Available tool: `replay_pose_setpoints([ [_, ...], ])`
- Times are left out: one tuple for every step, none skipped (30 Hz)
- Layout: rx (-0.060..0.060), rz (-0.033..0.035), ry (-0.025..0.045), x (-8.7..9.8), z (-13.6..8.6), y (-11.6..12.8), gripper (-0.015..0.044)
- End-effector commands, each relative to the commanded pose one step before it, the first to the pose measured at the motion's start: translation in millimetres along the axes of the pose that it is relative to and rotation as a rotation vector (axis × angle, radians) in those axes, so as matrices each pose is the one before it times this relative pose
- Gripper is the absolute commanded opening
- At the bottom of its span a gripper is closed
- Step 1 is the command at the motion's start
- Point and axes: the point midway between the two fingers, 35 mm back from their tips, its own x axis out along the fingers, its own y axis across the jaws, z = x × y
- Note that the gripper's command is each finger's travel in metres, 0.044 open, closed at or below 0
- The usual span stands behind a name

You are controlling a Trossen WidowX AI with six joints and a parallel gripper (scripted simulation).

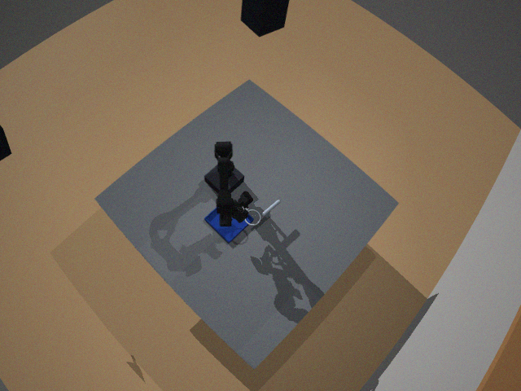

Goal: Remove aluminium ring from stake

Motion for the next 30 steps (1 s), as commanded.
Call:
replay_pose_setpoints([
  [-0.0145,-0.00258,0.01101,-9.61,-24.13,-48.72,0.0000],
  [-0.0095,0.00619,0.00311,-1.92,-8.83,-11.72,0.0000],
  [-0.0100,0.00808,0.00207,-1.80,-9.53,-10.96,0.0000],
  [-0.0106,0.00987,0.00082,-1.67,-10.16,-10.16,0.0000],
  [-0.0112,0.01148,-0.00062,-1.54,-10.70,-9.29,0.0000],
  [-0.0095,0.01027,-0.00167,-1.15,-8.94,-6.80,0.0000],
  [-0.0059,0.00658,-0.00154,-0.66,-5.51,-3.80,0.0000],
  [-0.0020,0.00226,-0.00061,-0.22,-1.86,-1.21,0.0000],
  [0.0000,0.00000,0.00000,0.00,0.00,0.00,0.0000],
  [0.0000,0.00000,0.00000,0.00,0.00,0.00,0.0000],
  [0.0000,0.00000,0.00000,0.00,0.00,0.00,0.0000],
  [0.0000,0.00000,0.00000,0.00,0.00,0.00,0.0000],
  [0.0000,0.00000,0.00000,0.00,0.00,0.00,0.0000],
  [0.0000,0.00000,0.00000,0.00,0.00,0.00,0.0000],
  [0.0000,0.00000,0.00000,0.75,-0.16,-0.66,0.0000],
  [0.0000,0.00001,0.00001,2.26,-0.50,-1.95,0.0000],
  [0.0000,0.00001,0.00002,3.79,-0.87,-3.20,0.0000],
  [0.0000,0.00003,0.00003,4.61,-1.10,-3.77,0.0000],
  [0.0000,0.00004,0.00003,4.65,-1.17,-3.67,0.0000],
  [0.0000,0.00004,0.00003,3.87,-1.01,-2.96,0.0000],
  [0.0000,0.00003,0.00002,2.33,-0.63,-1.74,0.0000],
  [0.0000,0.00001,0.00001,0.78,-0.21,-0.57,0.0000],
  [0.0000,0.00000,0.00000,0.00,0.00,0.00,0.0000],
  [0.0000,0.00000,0.00000,0.00,0.00,0.00,0.0000],
  [0.0000,0.00000,0.00000,0.00,0.00,0.00,0.0000],
  [0.0055,-0.00046,0.00050,-4.29,2.27,2.79,0.0026],
  [0.0000,0.00000,0.00000,0.00,0.00,0.00,0.0053],
  [0.0000,0.00000,0.00000,0.00,0.00,0.00,0.0079],
  [0.0000,0.00000,0.00000,0.00,0.00,0.00,0.0105],
  [0.0000,0.00000,0.00000,0.00,0.00,0.00,0.0131],
])
